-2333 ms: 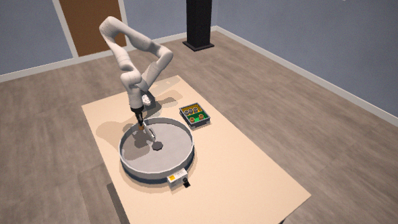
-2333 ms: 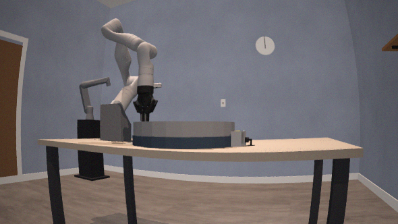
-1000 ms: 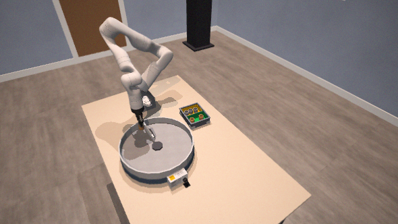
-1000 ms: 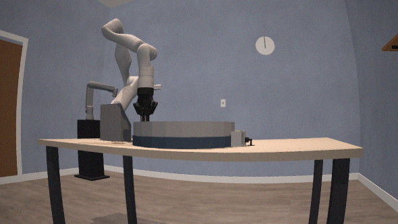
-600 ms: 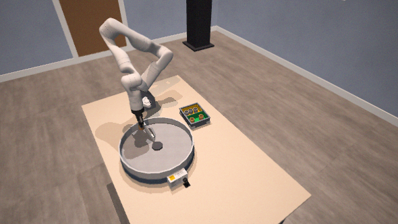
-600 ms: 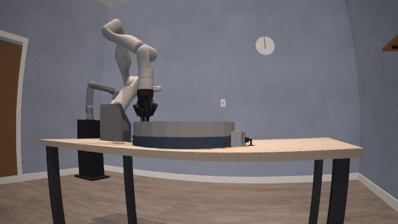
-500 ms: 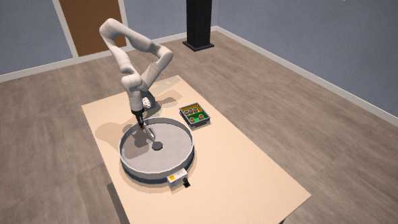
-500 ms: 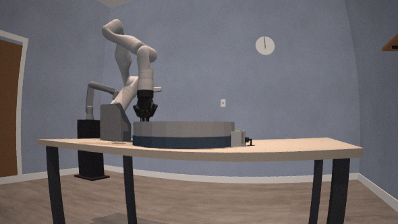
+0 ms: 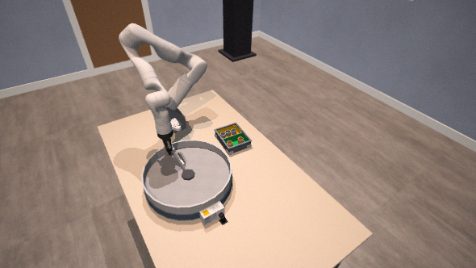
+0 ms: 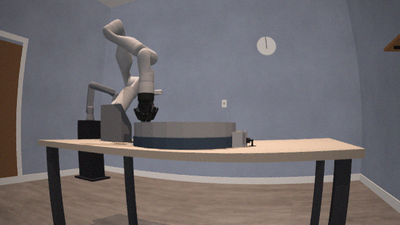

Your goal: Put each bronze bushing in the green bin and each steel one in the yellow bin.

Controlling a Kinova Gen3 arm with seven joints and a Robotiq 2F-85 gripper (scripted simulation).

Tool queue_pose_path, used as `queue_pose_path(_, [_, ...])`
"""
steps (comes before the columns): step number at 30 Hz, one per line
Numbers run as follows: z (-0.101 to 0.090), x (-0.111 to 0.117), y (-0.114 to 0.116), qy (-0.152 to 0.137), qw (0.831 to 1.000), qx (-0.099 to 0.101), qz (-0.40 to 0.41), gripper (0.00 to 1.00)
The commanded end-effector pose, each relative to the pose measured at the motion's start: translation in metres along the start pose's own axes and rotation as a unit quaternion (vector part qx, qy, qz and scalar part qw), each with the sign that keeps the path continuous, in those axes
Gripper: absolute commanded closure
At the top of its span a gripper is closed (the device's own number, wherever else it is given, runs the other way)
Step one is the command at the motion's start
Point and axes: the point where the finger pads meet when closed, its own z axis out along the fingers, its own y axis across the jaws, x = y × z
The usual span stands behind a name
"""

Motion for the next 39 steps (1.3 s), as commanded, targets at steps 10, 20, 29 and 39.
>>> queue_pose_path(10, [0.0066, 0.0005, 0.0002, 0.0, 1.0, 0.0, 0.002, 0.86])
queue_pose_path(20, [0.0053, 0.0003, 0.0003, 0.0, 1.0, 0.0, 0.0, 0.86])
queue_pose_path(29, [0.0046, 0.0002, 0.0002, 0.0, 1.0, 0.0, 0.0, 1.0])
queue_pose_path(39, [0.0045, 0.0002, 0.0005, 0.0, 1.0, 0.0, 0.0, 1.0])
